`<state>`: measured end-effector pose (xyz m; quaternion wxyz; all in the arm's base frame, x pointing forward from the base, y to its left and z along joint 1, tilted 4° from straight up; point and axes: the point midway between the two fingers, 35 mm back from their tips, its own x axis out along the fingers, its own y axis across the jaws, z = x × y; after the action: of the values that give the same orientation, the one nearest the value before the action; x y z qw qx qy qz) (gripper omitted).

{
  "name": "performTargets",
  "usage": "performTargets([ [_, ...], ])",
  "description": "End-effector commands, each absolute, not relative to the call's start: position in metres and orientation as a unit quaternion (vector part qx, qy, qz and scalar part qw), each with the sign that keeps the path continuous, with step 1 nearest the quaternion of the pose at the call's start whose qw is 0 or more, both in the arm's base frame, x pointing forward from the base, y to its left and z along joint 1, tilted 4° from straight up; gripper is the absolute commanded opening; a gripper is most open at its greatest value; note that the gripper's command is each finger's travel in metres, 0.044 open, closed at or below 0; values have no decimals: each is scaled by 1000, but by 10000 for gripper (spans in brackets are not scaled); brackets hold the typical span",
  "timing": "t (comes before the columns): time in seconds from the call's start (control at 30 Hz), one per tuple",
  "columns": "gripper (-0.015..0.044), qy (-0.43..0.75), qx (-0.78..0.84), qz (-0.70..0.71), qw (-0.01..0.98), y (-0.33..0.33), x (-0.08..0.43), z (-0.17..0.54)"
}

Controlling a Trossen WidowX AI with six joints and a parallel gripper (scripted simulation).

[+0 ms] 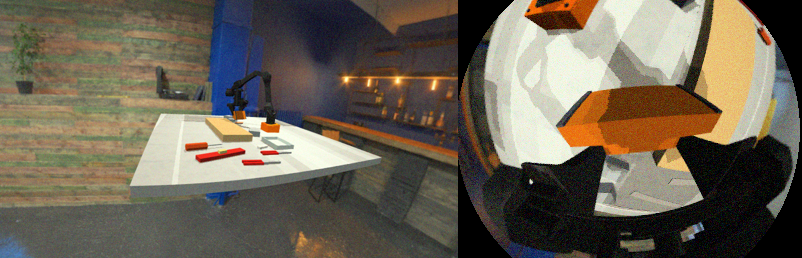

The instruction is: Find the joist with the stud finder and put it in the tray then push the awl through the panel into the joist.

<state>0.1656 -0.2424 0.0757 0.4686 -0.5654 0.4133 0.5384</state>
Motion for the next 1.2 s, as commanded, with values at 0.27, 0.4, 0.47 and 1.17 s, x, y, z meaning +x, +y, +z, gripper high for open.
performTargets([
  [0.27,0,432,-582,518,454,-241,165,76],
  [0.4,0,437,-587,512,450,-241,165,76],
  [0.47,0,439,-589,509,448,-240,165,75],
  [1.17,0,460,-612,481,426,-238,165,74],
])
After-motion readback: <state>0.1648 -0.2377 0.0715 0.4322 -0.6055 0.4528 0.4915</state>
